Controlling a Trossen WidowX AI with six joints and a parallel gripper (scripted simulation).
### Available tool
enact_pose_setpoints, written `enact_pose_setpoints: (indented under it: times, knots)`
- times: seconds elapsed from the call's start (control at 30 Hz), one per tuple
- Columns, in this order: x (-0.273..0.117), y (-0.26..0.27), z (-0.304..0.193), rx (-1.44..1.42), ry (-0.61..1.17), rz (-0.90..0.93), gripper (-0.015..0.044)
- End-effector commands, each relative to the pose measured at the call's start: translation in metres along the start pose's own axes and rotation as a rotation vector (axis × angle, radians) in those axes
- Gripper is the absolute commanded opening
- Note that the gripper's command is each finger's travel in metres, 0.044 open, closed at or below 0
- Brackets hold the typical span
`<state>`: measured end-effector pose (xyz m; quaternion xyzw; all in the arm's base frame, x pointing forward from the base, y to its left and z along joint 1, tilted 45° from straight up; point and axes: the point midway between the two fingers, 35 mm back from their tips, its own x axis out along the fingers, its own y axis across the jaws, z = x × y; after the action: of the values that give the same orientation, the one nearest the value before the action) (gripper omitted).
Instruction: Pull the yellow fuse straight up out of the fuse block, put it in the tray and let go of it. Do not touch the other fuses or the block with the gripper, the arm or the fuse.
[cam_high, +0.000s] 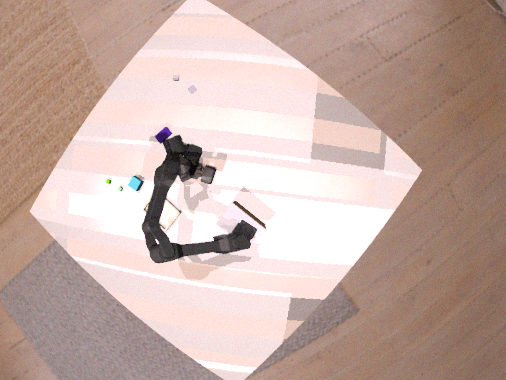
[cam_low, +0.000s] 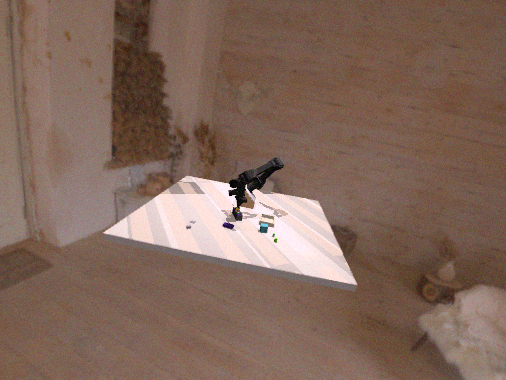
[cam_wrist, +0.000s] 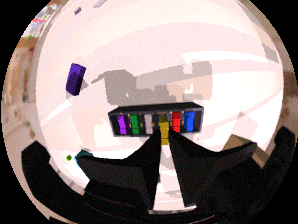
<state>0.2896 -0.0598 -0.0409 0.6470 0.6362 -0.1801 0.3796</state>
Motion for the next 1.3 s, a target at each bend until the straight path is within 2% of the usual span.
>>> enact_pose_setpoints:
  times: [0.0, 1.03, 1.27]
  knots:
    - [-0.003, 0.0, 0.0, -0.006, -0.003, -0.002, 0.0]
    - [-0.032, 0.0, 0.0, -0.004, -0.003, -0.002, 0.0]
    - [-0.033, 0.025, -0.03, -0.001, -0.018, -0.008, 0.0]
